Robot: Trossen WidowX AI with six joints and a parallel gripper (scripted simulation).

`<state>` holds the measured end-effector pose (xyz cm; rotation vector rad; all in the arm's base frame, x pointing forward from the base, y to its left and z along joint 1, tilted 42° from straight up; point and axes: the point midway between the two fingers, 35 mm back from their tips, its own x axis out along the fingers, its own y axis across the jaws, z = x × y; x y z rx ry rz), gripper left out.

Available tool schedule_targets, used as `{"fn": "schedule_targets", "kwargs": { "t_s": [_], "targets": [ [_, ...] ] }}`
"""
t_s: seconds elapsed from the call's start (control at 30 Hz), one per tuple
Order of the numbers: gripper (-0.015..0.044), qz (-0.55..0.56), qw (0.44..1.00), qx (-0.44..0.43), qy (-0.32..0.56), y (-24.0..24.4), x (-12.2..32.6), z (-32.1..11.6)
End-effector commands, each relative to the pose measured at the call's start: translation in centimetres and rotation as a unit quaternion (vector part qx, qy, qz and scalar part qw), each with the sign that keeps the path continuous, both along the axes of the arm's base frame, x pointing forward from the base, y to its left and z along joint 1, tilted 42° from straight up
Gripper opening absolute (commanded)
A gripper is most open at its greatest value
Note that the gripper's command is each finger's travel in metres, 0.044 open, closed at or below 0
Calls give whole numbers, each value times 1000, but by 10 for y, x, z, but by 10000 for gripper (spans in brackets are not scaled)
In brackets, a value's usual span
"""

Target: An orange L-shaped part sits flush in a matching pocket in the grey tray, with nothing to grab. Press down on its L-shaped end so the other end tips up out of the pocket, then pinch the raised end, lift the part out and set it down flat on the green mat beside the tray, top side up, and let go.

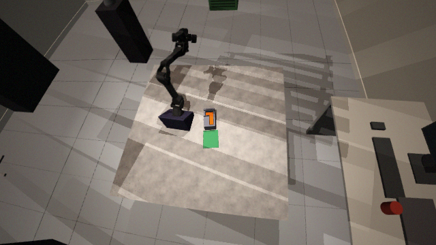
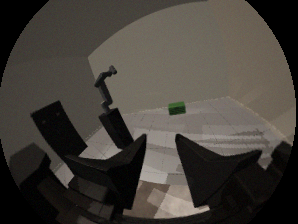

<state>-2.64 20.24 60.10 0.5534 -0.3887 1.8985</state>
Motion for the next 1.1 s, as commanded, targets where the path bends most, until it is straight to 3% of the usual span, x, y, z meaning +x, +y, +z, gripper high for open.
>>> {"fn": "schedule_targets", "kwargs": {
  "t_s": [0.0, 0.3, 0.47, 0.63, 0.83, 1.07],
  "targets": [
    [180, -73, 994, -78, -2, 41, 41, -39],
    [180, -236, 923, -300, 39, 84, 174, -169],
    [180, -291, 855, -419, 95, 63, 242, -252],
    [180, -321, 770, -520, 182, 10, 290, -335],
    [180, -298, 665, -607, 318, -73, 302, -426],
    [180, -216, 574, -614, 497, -150, 262, -488]
  ]
}}
